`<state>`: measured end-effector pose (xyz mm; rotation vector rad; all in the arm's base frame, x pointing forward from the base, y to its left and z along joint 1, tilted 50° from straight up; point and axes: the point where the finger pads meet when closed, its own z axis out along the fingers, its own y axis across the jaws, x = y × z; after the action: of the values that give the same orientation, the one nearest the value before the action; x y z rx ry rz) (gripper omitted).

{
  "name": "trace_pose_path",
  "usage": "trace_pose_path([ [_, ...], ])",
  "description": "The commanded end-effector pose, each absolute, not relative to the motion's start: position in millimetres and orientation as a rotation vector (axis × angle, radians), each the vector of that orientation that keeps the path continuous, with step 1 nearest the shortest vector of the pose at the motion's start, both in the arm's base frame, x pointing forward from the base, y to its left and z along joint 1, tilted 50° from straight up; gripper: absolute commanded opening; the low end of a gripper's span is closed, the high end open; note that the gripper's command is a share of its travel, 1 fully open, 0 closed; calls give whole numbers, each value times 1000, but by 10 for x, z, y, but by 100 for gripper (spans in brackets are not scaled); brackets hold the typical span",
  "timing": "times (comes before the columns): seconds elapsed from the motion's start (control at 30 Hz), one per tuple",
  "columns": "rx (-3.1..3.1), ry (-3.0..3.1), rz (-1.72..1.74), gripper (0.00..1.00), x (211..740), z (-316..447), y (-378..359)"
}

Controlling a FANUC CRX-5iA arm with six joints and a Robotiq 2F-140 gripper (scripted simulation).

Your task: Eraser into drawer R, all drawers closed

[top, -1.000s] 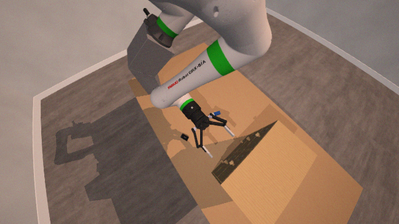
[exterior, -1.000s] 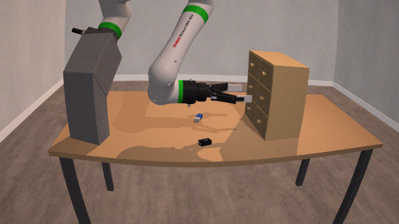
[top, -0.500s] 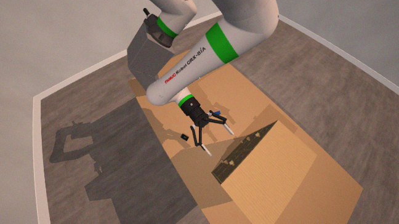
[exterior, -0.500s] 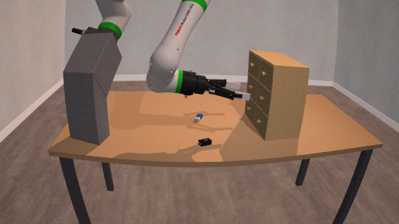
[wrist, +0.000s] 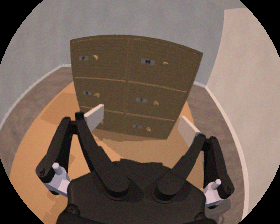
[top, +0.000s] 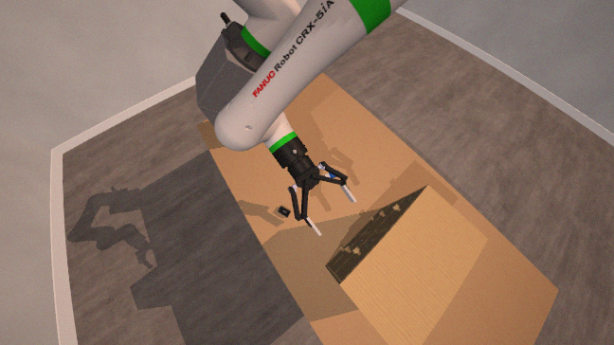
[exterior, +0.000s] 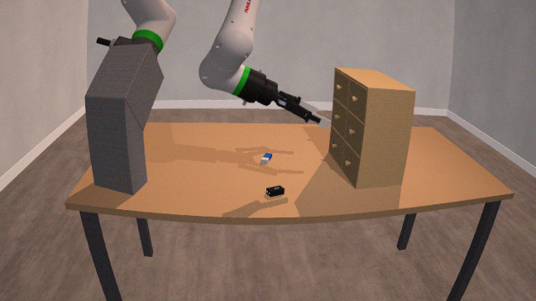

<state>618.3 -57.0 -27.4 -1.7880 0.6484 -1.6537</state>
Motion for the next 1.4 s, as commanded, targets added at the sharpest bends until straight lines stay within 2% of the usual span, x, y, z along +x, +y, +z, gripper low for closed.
trace_pose_path([
  [0.0, -1896, 567, -1464, 100, 6089, -213, -607],
  [1.37, -2271, 140, -507, 100, 5376, -3, -894],
])
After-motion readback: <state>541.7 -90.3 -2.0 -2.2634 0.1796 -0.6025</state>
